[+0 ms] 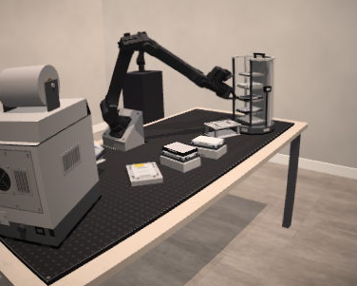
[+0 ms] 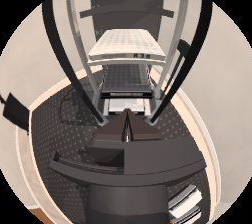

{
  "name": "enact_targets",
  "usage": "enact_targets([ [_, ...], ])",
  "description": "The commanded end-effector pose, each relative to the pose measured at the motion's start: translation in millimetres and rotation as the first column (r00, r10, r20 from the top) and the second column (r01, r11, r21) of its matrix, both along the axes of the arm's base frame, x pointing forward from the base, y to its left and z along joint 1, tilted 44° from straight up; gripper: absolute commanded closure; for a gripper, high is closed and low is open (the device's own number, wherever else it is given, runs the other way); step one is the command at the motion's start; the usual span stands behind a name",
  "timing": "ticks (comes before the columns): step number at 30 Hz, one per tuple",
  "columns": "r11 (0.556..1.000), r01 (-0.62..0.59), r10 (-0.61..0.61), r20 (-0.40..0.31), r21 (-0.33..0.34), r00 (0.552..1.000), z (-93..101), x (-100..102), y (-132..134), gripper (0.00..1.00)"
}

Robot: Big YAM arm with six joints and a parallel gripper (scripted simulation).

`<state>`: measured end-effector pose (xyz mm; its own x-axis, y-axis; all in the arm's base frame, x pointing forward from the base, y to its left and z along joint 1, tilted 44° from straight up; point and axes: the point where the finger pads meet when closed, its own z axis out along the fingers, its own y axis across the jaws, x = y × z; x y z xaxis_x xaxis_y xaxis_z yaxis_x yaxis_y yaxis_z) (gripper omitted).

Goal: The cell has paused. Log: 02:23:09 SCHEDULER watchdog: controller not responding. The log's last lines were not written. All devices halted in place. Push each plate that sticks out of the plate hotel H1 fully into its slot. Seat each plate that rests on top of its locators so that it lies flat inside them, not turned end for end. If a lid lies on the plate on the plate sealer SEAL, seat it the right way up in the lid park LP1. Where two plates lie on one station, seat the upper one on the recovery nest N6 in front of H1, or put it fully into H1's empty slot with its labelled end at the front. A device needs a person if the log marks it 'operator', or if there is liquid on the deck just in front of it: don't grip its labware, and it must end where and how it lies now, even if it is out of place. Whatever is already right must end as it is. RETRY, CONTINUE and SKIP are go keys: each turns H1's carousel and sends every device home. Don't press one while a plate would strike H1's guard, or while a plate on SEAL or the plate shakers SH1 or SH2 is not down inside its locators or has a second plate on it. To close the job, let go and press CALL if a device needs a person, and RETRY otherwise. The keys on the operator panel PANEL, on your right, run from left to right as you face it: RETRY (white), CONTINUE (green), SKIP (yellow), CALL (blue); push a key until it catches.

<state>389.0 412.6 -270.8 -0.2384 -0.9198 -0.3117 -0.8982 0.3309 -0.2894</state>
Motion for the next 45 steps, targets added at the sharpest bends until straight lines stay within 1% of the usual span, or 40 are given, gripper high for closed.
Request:
enact_targets([
  [1,1.000,0.007,-0.008,0.025,0.026,1.000,14.0,13,-1,1.00],
  [2,1.000,0.009,-0.009,0.016,0.017,1.000,8.5,9,-5,1.00],
  [3,1.000,0.008,-0.009,0.024,0.026,1.000,16.0,11,-3,1.00],
  [16,1.000,0.007,-0.008,0.024,0.025,1.000,28.9,1,-17,1.00],
  [18,1.000,0.007,-0.008,0.024,0.025,1.000,28.9,1,-17,1.00],
  [19,1.000,0.009,-0.009,0.008,0.007,1.000,18.4,-6,-25,1.00],
  [20,1.000,0.008,-0.008,0.022,0.023,1.000,29.2,-1,-20,1.00],
  [21,1.000,0.007,-0.008,0.024,0.024,1.000,31.9,-1,-20,1.00],
  [33,1.000,0.007,-0.007,0.023,0.024,1.000,43.8,-11,-34,1.00],
  [35,1.000,0.007,-0.007,0.023,0.024,1.000,43.8,-11,-34,1.00],
  [36,1.000,0.009,-0.009,0.006,0.005,1.000,33.8,-17,-41,1.00],
  [37,1.000,0.008,-0.008,0.021,0.021,1.000,43.7,-13,-37,1.00],
  [38,1.000,0.007,-0.007,0.024,0.023,1.000,46.8,-13,-37,1.00],
  [45,1.000,0.007,-0.007,0.023,0.023,1.000,53.7,-18,-44,1.00],
])
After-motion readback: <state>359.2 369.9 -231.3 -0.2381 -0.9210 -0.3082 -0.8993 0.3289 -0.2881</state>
